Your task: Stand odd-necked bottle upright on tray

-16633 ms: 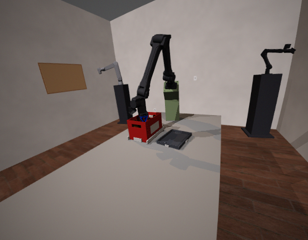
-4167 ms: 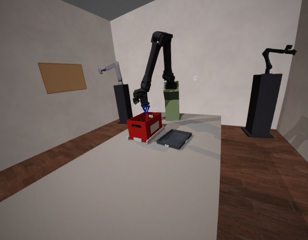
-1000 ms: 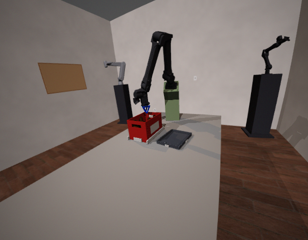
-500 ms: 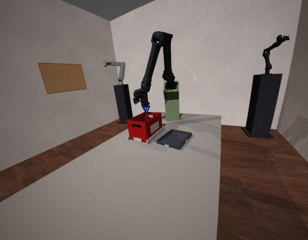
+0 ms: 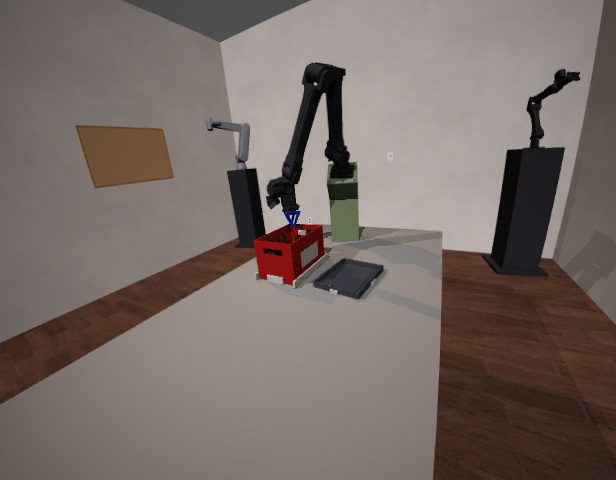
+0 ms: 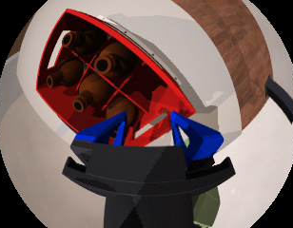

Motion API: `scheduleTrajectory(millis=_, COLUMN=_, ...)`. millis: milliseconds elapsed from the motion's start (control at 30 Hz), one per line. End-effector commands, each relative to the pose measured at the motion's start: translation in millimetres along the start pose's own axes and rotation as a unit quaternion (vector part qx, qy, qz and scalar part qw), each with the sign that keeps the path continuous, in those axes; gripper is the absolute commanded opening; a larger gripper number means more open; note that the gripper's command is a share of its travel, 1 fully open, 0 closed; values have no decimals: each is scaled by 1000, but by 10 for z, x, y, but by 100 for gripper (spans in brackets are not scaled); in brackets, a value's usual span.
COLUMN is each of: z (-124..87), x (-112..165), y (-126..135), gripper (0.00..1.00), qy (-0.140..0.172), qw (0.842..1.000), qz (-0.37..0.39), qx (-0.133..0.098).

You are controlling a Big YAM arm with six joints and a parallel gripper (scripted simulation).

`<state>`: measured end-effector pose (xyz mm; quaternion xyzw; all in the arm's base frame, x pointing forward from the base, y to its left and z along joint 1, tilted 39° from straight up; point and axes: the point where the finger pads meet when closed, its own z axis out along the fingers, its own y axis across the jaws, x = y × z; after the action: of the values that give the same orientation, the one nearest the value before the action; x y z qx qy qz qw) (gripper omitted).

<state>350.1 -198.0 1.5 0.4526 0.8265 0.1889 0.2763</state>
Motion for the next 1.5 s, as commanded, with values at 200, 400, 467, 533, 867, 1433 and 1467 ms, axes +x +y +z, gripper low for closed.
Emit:
scheduleTrajectory(millis=200, z=64, x=47, y=8, gripper=61, qy=4, qw=1000, qz=3, qx=0)
scheduleTrajectory(millis=400, z=95, x=19, y=17, gripper=61, qy=2, qw=1000, qz=2, qx=-1)
scheduleTrajectory(millis=467, z=115, x=12, y=32, gripper=61, qy=2, qw=1000, qz=0, qx=-1)
scheduleTrajectory(millis=533, z=133, x=-2, y=39, gripper=61, qy=0, qw=1000, qz=0, qx=-2)
scheduleTrajectory(millis=867, z=223, x=-9, y=42, gripper=61, qy=0, qw=1000, qz=-1, qx=-2)
scheduleTrajectory(millis=1433, z=391, x=9, y=36, gripper=61, qy=1, qw=1000, qz=0, qx=-2)
scheduleTrajectory(millis=1467, z=399, x=10, y=35, gripper=61, qy=1, qw=1000, qz=0, qx=-2)
